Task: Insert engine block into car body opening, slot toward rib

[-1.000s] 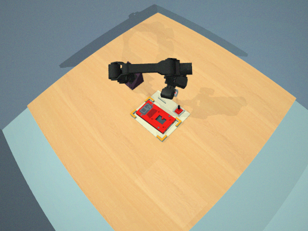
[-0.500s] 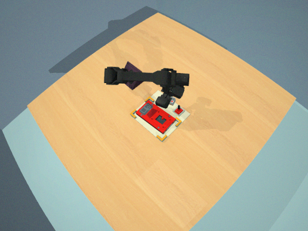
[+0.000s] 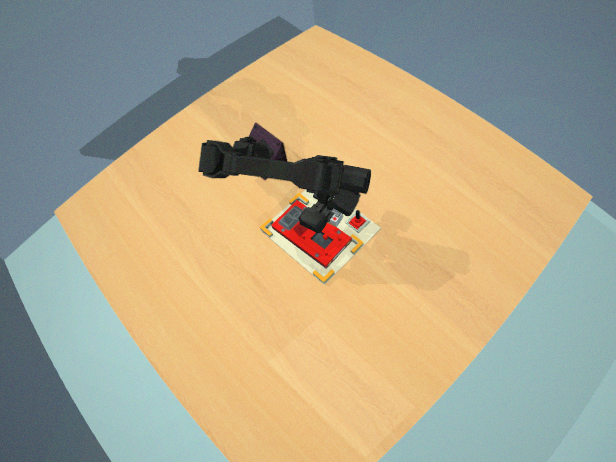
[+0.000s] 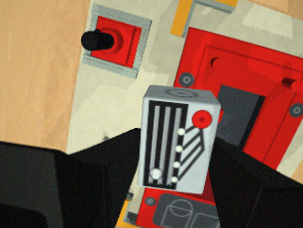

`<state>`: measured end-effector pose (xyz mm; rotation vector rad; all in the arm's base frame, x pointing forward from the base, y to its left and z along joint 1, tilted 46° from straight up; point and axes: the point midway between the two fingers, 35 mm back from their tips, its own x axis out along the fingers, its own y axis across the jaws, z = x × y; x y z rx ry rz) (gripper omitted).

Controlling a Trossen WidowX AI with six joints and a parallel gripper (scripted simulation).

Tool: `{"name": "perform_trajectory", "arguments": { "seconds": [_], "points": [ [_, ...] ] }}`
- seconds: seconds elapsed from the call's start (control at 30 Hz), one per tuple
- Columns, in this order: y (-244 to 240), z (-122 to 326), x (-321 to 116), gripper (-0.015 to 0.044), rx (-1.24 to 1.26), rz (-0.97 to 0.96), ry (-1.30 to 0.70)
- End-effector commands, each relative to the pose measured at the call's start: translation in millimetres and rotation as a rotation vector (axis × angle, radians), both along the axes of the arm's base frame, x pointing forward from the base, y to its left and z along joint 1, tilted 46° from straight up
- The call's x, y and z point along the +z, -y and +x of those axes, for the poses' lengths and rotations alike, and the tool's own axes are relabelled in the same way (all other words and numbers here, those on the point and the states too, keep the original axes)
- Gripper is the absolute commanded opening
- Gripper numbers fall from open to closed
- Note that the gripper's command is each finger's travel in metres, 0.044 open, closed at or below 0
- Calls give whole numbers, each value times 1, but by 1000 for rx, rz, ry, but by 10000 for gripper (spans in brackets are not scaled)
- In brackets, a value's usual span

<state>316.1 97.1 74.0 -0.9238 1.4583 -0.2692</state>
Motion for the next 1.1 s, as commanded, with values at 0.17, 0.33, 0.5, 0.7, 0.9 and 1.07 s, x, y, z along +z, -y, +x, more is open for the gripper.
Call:
{"name": "perform_trajectory", "arguments": {
  "seconds": [0.17, 0.33, 0.5, 0.7, 0.9, 1.07],
  "points": [
    [28, 9, 11, 0, -62, -7, 65],
    [43, 13, 16, 0, -97, -9, 100],
    [47, 14, 18, 53, -113, -9, 115],
    [47, 14, 18, 158, -122, -7, 124],
    [47, 14, 18, 158, -122, -7, 124],
    [47, 14, 18, 158, -108, -10, 111]
  ]
}}
